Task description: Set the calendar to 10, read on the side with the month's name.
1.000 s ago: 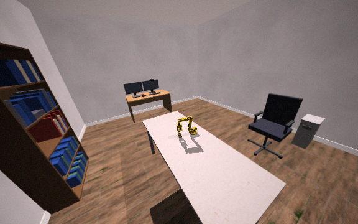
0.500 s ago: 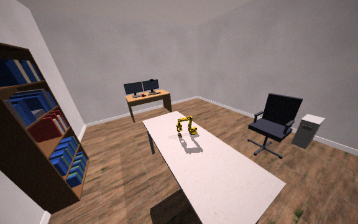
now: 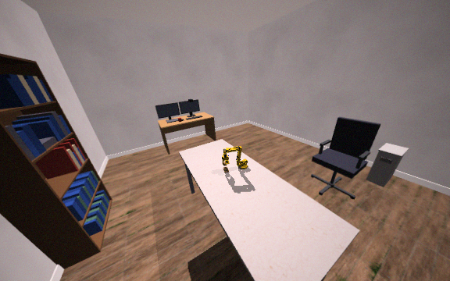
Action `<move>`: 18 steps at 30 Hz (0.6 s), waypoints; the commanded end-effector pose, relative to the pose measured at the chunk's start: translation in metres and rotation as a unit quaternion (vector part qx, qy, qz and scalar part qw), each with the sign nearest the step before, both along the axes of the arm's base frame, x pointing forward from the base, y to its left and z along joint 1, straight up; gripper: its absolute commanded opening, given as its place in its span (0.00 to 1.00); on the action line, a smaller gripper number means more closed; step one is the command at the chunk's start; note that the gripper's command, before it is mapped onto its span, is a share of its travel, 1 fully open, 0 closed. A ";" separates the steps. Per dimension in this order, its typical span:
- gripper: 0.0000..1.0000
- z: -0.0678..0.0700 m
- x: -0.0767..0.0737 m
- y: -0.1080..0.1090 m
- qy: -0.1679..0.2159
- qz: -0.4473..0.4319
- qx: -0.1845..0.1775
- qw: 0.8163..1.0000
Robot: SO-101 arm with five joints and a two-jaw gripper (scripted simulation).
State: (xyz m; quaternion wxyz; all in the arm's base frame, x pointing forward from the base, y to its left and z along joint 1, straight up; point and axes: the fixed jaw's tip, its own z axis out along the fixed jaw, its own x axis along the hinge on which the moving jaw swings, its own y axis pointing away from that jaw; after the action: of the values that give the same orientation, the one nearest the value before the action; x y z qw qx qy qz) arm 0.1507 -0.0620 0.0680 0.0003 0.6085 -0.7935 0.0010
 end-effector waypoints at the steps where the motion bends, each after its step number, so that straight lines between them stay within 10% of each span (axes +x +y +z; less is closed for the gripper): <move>1: 0.00 0.006 0.001 -0.002 -0.019 -0.001 -0.007 1.000; 18: 0.00 0.006 0.000 -0.001 -0.019 -0.001 -0.007 1.000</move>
State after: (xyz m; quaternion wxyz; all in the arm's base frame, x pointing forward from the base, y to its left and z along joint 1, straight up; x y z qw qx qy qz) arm 0.1499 -0.0616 0.0687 -0.0010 0.6085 -0.7935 0.0031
